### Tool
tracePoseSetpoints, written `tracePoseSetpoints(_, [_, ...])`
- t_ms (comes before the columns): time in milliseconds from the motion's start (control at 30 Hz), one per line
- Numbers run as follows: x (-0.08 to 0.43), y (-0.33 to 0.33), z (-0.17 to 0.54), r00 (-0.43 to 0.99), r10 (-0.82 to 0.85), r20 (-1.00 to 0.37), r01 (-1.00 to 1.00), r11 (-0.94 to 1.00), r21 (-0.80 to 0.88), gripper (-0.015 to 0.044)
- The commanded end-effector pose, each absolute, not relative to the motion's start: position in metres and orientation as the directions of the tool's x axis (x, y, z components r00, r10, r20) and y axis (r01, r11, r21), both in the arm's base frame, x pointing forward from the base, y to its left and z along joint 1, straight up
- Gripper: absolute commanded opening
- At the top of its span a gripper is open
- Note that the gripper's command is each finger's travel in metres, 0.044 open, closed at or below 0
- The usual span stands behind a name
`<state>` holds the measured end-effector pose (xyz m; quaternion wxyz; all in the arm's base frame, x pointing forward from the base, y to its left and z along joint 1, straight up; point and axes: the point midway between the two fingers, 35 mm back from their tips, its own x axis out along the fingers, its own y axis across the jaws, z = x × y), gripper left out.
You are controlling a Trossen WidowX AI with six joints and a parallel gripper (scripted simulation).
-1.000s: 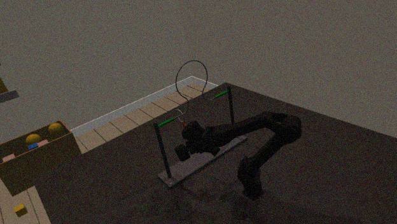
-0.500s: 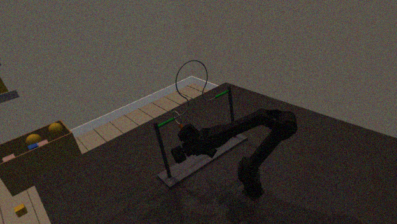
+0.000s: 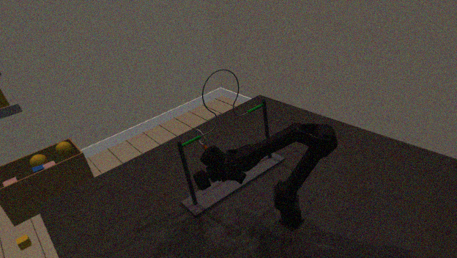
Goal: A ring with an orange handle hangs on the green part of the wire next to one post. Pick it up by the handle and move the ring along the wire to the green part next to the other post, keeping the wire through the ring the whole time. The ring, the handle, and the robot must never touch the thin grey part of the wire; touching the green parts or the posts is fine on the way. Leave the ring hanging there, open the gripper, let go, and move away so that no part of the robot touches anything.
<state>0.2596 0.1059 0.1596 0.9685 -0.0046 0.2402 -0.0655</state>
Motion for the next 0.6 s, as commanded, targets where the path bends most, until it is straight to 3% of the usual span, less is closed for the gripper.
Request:
tracePoseSetpoints(0, [0.261, 0.111, 0.163, 0.879, -0.13, -0.459, 0.129, 0.991, -0.035, -0.015])
tracePoseSetpoints(567, [0.261, 0.127, 0.163, 0.88, -0.13, -0.456, 0.129, 0.991, -0.034, -0.015])
